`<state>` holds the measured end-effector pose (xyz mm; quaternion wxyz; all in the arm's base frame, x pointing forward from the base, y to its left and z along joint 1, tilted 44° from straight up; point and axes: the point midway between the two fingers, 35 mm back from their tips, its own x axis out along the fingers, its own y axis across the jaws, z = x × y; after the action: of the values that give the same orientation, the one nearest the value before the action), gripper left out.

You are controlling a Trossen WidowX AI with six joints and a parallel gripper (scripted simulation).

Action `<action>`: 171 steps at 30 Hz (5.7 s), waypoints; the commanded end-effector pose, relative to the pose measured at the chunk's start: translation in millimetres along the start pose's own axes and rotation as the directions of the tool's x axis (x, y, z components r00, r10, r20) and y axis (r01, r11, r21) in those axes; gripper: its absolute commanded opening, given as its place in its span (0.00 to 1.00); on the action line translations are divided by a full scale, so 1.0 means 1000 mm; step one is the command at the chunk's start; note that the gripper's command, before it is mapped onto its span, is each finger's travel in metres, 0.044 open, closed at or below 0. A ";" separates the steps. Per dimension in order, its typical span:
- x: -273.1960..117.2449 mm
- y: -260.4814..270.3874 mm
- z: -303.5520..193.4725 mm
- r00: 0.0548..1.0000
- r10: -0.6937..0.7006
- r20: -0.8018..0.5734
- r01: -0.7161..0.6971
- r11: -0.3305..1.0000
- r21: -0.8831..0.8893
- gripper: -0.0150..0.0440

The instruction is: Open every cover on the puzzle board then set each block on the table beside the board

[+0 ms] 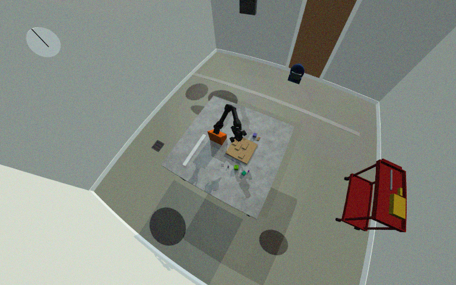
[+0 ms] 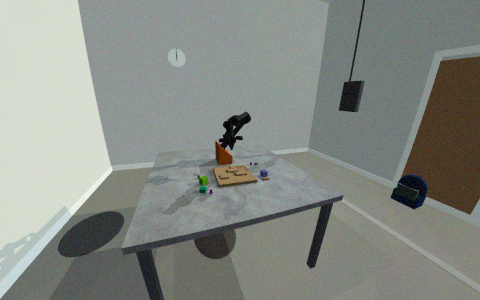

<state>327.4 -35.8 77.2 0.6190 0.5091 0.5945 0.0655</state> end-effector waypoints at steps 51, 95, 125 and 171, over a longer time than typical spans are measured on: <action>0.135 -0.072 0.021 0.936 -0.220 -0.276 0.004 0.789 -0.615 0.25; 0.176 -0.082 0.010 0.936 -0.219 -0.276 0.003 0.789 -0.614 0.25; 0.192 -0.076 0.018 0.936 -0.217 -0.276 0.002 0.789 -0.614 0.25; 0.209 -0.049 0.053 0.937 -0.216 -0.275 0.001 0.788 -0.616 0.25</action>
<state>400.4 53.8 -109.1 0.6441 0.2262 0.6660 0.3007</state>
